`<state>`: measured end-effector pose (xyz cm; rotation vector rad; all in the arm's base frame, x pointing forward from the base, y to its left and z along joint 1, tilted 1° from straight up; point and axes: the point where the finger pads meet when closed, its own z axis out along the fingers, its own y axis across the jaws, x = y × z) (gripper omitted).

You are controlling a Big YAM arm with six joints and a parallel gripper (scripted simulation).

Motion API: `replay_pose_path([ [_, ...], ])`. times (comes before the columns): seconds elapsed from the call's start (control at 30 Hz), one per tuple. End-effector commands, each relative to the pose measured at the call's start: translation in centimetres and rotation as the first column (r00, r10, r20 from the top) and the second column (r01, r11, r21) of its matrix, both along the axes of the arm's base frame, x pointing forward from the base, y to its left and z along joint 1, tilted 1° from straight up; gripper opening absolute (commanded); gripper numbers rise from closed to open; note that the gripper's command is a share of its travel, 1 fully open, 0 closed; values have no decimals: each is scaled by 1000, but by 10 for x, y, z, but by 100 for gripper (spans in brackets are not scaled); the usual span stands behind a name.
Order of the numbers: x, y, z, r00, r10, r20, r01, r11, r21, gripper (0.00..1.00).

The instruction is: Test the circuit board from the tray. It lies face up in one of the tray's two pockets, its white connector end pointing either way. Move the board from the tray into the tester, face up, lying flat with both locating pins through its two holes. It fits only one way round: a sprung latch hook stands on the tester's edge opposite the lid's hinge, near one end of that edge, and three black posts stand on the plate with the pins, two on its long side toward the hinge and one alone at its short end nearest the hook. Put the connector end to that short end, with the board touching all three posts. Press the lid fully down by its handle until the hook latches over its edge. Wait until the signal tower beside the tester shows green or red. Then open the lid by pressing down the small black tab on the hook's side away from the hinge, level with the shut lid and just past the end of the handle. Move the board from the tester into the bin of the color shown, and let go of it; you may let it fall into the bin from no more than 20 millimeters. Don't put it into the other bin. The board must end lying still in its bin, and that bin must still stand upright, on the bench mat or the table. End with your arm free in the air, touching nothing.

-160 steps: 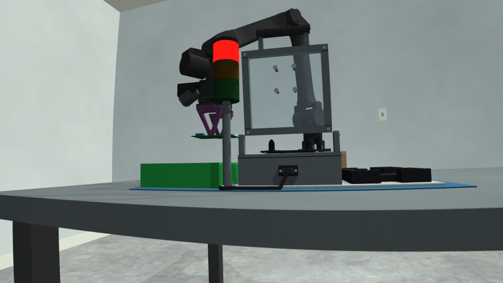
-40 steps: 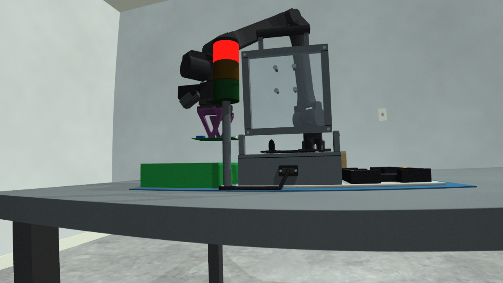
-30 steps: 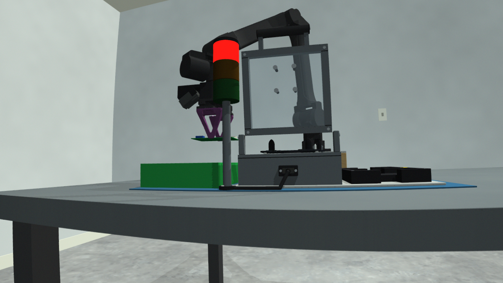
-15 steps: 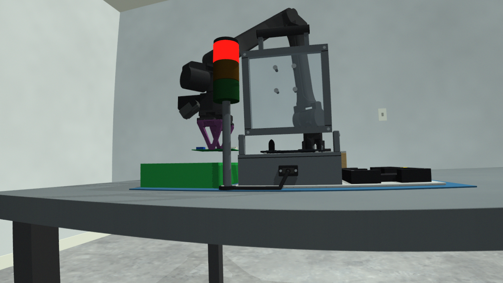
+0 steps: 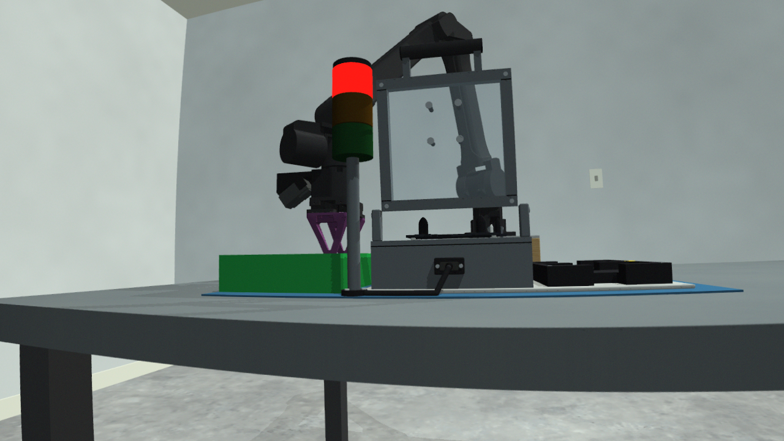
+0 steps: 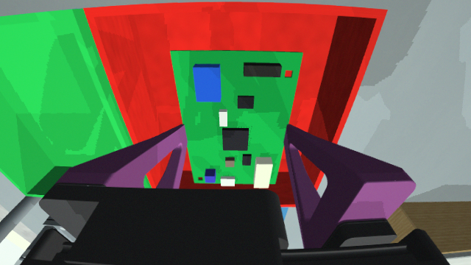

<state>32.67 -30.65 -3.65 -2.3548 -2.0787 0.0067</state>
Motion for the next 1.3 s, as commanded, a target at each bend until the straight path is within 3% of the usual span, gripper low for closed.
replay_pose_path([
  [0.0,8,3,-15,1000,4,-1,-4,1000,-2,72],
  [0.43,6,5,-31,1000,4,-5,-4,1000,1,72],
  [1.27,7,3,-31,1000,4,-4,-4,1000,0,72],
])
